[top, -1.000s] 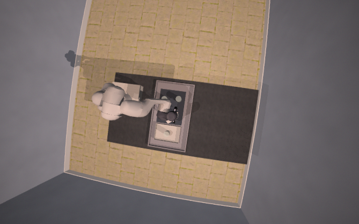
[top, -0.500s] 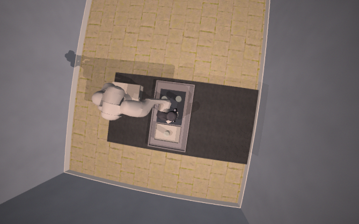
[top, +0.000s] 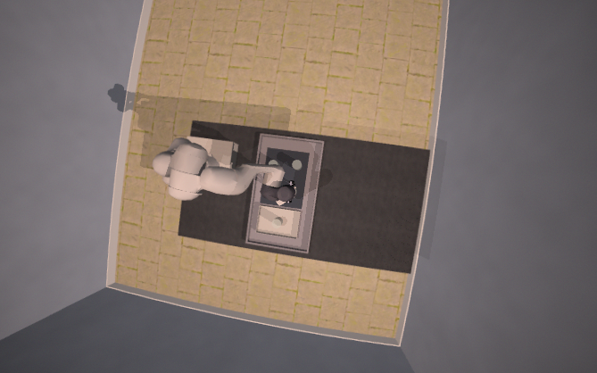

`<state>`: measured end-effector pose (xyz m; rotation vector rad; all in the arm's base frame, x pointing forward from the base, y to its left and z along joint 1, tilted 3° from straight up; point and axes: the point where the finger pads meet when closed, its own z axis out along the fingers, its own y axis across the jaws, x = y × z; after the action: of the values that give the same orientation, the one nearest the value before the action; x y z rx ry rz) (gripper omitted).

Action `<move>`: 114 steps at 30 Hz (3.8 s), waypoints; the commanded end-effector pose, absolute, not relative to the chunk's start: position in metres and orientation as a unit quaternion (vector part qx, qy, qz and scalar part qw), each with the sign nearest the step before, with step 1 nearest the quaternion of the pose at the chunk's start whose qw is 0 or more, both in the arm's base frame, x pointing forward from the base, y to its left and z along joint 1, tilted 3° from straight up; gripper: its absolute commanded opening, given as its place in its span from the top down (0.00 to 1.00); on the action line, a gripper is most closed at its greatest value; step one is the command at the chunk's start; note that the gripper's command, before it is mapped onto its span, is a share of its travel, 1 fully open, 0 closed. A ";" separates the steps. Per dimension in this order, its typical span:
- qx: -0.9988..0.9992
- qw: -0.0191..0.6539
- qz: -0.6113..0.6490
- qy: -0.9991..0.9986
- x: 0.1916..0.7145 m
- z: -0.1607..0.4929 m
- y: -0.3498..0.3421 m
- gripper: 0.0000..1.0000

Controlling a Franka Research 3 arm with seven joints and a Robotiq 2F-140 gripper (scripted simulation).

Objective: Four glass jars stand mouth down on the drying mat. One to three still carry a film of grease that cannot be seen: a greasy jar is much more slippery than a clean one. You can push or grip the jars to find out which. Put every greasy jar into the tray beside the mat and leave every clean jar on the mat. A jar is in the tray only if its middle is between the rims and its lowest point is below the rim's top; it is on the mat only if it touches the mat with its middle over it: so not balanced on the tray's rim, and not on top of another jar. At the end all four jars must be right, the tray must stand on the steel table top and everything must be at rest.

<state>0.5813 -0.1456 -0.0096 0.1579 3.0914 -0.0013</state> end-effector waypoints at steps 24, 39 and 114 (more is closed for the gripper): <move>0.053 0.024 -0.002 0.998 0.582 -0.010 -0.147 0.47; 0.053 0.024 -0.002 0.998 0.582 -0.010 -0.147 0.50; 0.053 0.024 -0.002 0.998 0.582 -0.010 -0.147 0.62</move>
<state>0.5816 -0.1458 -0.0094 0.1579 3.0908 -0.0018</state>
